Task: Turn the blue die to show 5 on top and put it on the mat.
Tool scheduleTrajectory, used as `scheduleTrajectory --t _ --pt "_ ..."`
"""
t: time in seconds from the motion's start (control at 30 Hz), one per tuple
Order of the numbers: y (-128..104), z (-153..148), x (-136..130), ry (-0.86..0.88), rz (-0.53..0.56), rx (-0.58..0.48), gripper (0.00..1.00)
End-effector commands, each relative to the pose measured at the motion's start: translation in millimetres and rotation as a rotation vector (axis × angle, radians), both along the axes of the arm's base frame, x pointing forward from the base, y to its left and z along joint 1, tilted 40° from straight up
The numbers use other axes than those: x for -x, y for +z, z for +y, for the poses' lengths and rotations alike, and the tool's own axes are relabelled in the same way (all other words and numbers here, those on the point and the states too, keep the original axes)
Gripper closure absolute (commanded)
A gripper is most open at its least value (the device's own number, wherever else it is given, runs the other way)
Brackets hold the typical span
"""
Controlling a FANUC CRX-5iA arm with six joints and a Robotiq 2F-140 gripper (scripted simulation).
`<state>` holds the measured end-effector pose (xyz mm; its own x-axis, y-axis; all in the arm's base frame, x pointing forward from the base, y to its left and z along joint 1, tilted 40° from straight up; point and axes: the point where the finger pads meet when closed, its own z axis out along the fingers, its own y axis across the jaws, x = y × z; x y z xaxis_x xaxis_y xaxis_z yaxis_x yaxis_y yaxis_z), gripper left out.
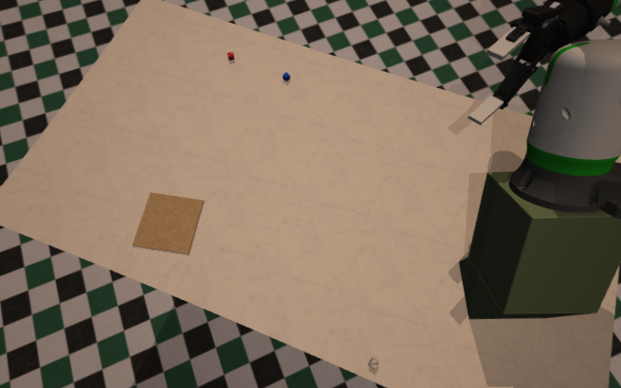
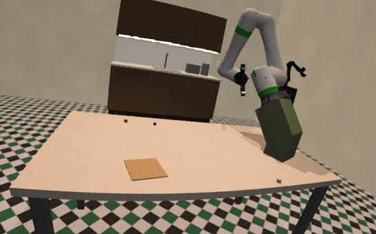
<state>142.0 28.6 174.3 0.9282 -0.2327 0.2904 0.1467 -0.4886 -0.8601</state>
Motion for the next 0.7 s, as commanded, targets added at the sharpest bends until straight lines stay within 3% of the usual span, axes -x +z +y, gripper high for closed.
scheduleTrajectory --t 0.0,0.17,0.33,0.43,0.67 --pt "-0.5 -2.0 0.6 0.007 0.012 0.004 0.00" --pt "-4.2 -16.7 3.3 0.057 0.098 0.040 0.00" --pt "-9.1 -50.3 -1.7 0.144 0.261 0.140 0.00" --pt "-9.3 -51.5 -2.1 0.147 0.267 0.144 0.00" --pt "-8.3 -99.0 -38.8 0.227 0.451 0.344 0.00"
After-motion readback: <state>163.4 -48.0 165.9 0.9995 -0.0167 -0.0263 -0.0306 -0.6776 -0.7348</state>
